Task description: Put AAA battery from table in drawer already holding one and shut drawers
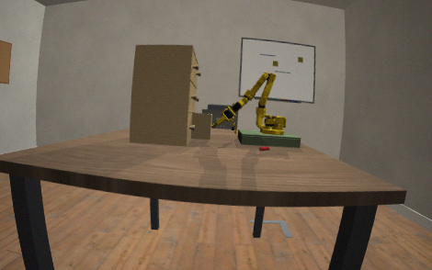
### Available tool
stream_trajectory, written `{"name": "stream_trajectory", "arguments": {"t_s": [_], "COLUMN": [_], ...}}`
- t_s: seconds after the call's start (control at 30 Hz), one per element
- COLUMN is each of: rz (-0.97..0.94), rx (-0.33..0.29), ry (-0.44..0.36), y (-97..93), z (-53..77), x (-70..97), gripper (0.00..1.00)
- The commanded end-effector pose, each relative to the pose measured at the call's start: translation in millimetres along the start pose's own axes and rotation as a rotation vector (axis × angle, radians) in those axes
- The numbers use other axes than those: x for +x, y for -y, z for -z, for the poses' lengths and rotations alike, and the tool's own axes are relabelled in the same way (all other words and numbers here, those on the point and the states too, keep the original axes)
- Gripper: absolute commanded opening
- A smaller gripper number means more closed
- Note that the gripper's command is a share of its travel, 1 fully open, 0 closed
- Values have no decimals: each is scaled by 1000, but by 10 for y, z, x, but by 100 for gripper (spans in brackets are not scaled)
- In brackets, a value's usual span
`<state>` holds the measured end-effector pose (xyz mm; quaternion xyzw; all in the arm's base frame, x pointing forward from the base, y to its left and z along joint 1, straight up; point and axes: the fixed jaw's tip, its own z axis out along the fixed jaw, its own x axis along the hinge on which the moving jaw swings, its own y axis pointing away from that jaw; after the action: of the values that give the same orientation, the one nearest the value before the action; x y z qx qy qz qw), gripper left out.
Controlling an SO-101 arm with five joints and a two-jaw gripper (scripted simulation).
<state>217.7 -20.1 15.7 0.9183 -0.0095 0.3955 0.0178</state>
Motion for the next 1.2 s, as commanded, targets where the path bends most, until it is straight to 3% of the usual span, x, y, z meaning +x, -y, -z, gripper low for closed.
{"name": "stream_trajectory", "arguments": {"t_s": [0.0,0.93,1.17], "rz": [1,1,1], "rx": [7,7,7], "ry": [11,11,11], "y": [21,22,22], "z": [-1,1,1], "x": [-45,-63,-63], "gripper": [21,21,16]}}
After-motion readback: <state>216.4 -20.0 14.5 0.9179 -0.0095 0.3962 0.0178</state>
